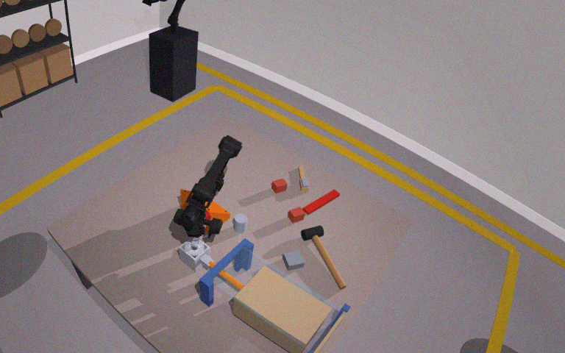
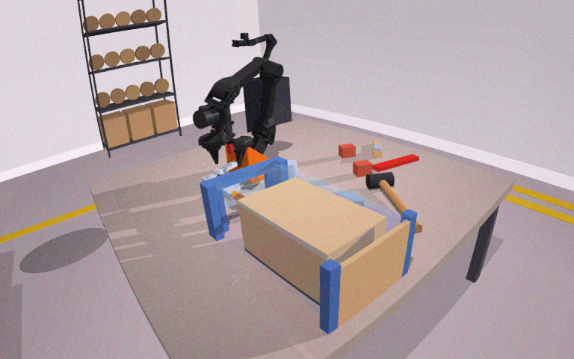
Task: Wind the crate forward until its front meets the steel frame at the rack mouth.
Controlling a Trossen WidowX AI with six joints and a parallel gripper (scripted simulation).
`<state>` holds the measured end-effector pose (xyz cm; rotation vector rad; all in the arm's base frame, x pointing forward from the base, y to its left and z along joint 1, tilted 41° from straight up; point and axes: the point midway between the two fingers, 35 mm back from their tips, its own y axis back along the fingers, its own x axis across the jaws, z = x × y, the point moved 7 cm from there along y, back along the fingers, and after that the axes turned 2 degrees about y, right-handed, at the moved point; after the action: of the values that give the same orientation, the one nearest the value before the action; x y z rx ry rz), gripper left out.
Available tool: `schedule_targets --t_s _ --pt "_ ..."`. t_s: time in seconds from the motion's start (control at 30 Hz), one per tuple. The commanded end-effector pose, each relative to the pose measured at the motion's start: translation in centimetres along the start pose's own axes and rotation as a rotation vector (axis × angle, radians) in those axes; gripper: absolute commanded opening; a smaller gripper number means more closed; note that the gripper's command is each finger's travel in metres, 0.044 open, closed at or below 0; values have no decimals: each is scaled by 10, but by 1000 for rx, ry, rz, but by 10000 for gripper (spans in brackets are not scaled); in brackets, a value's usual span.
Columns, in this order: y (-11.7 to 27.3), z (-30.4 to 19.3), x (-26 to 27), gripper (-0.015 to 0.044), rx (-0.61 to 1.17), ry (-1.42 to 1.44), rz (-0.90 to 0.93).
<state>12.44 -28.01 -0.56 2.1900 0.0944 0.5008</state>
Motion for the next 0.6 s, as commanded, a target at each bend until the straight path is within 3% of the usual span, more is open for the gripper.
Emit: schedule_targets --t_s 0.0,0.4,0.57 --pt "-4 0 0 440 -3 -6 6" --pt "-19 0 0 440 -3 -10 6" --pt "-14 2 0 309 -12 0 0"
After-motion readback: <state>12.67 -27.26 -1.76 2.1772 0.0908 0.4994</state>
